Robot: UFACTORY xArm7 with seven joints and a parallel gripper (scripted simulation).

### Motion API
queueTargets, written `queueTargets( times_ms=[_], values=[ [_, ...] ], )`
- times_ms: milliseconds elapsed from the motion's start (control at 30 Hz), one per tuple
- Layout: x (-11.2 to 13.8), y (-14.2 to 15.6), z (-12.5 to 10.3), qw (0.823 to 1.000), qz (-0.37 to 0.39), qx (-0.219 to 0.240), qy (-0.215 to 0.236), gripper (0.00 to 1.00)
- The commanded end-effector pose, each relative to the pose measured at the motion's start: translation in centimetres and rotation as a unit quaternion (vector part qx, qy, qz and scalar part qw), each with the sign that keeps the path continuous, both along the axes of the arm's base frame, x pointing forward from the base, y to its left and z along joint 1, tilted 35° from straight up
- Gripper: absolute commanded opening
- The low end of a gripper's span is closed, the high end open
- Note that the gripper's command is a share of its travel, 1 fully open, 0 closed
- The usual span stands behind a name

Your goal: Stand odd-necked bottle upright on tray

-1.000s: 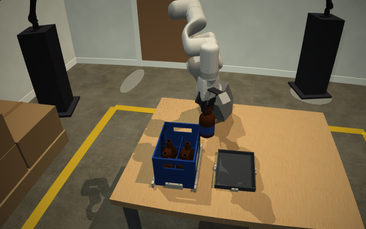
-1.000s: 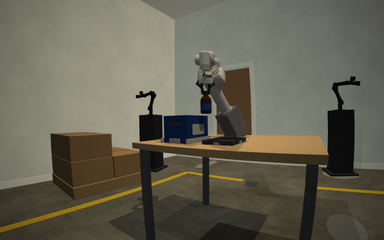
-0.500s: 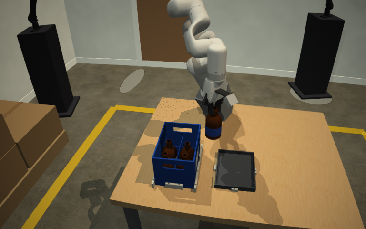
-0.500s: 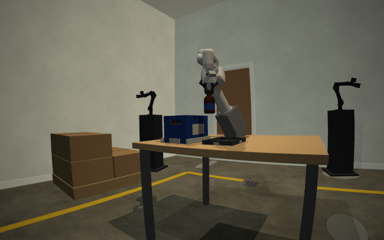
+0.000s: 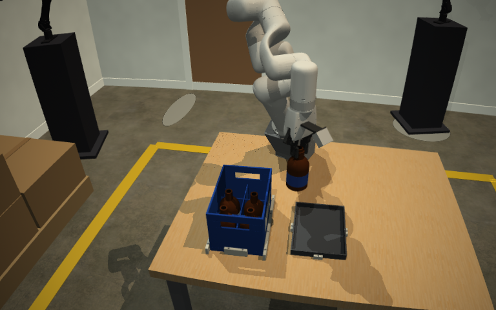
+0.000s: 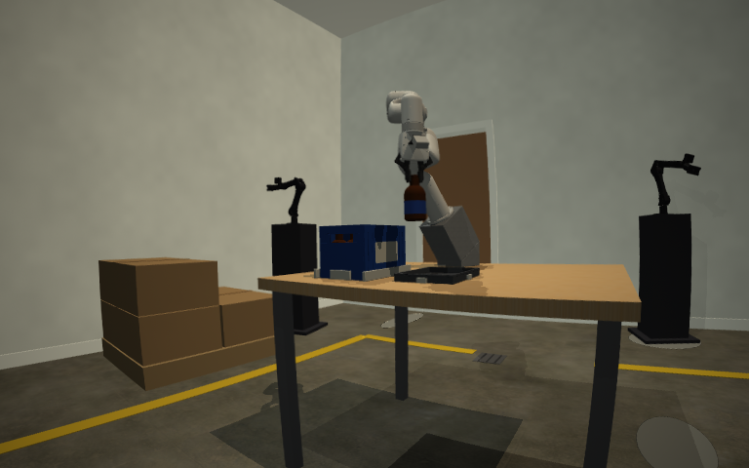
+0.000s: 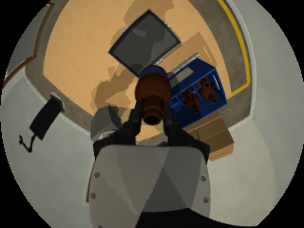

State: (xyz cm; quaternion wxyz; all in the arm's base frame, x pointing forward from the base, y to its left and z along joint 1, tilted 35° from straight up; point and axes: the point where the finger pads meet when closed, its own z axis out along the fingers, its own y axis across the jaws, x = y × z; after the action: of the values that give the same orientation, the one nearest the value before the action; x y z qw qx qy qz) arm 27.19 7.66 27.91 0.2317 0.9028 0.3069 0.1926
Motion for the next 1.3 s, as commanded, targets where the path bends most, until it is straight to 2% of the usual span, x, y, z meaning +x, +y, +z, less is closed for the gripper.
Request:
queueTargets(
  times_ms=[0, 1267],
  values=[
    [0.4, 0.8, 0.1, 1.000, 0.001, 0.000, -0.002, 0.00],
    [2.7, 6.2, -0.5, 1.000, 0.001, 0.000, -0.002, 0.00]
  ],
)
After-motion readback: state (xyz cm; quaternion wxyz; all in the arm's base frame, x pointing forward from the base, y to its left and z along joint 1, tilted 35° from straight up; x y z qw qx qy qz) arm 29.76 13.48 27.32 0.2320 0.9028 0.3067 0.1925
